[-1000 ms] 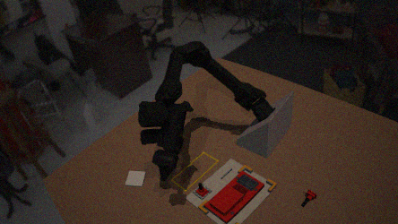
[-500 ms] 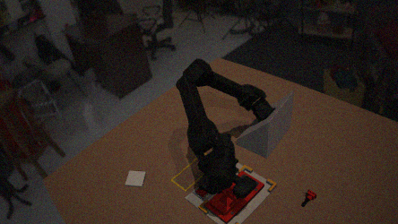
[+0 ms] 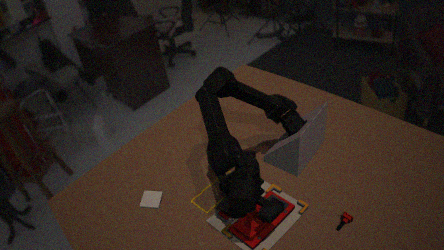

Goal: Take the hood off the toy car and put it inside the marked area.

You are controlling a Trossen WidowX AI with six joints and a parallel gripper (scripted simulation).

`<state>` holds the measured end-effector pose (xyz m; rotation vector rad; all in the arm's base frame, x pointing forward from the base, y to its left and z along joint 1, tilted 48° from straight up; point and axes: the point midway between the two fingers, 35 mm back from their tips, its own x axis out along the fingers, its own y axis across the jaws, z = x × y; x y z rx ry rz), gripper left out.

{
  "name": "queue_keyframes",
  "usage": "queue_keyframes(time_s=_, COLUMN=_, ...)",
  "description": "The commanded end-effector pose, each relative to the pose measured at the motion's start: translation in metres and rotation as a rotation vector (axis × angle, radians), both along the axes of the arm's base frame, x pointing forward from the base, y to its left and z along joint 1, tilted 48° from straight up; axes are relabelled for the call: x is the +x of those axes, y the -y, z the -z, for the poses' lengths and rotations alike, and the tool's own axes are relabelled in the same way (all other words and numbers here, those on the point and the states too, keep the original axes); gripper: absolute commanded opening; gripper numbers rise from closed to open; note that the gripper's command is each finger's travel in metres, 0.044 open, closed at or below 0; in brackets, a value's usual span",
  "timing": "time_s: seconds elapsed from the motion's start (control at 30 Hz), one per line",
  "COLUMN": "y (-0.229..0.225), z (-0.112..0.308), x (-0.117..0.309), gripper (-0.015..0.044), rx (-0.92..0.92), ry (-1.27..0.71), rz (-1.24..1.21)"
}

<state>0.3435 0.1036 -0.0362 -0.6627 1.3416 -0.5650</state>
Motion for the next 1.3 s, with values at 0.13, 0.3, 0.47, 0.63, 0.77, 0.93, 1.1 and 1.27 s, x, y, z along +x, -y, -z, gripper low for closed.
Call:
queue_keyframes(time_s=0.13, y=0.008, z=0.005, x=0.001, gripper=0.044, rx=-0.007, ry=-0.006, rz=0.002)
queue_keyframes(time_s=0.3, y=0.011, z=0.008, x=0.002, gripper=0.044, rx=-0.007, ry=-0.005, rz=0.002)
queue_keyframes(time_s=0.47, y=0.014, z=0.011, x=0.003, gripper=0.044, rx=-0.007, ry=-0.005, rz=0.002)
queue_keyframes(time_s=0.63, y=0.017, z=0.014, x=0.003, gripper=0.044, rx=-0.007, ry=-0.005, rz=0.002)
queue_keyframes(time_s=0.77, y=0.019, z=0.016, x=0.004, gripper=0.044, rx=-0.008, ry=-0.005, rz=0.002)
queue_keyframes(time_s=0.93, y=0.022, z=0.019, x=0.005, gripper=0.044, rx=-0.008, ry=-0.005, rz=0.002)
queue_keyframes(time_s=1.1, y=0.026, z=0.021, x=0.005, gripper=0.044, rx=-0.008, ry=-0.005, rz=0.002)
queue_keyframes(time_s=1.27, y=0.029, z=0.024, x=0.006, gripper=0.044, rx=-0.009, ry=-0.005, rz=0.002)
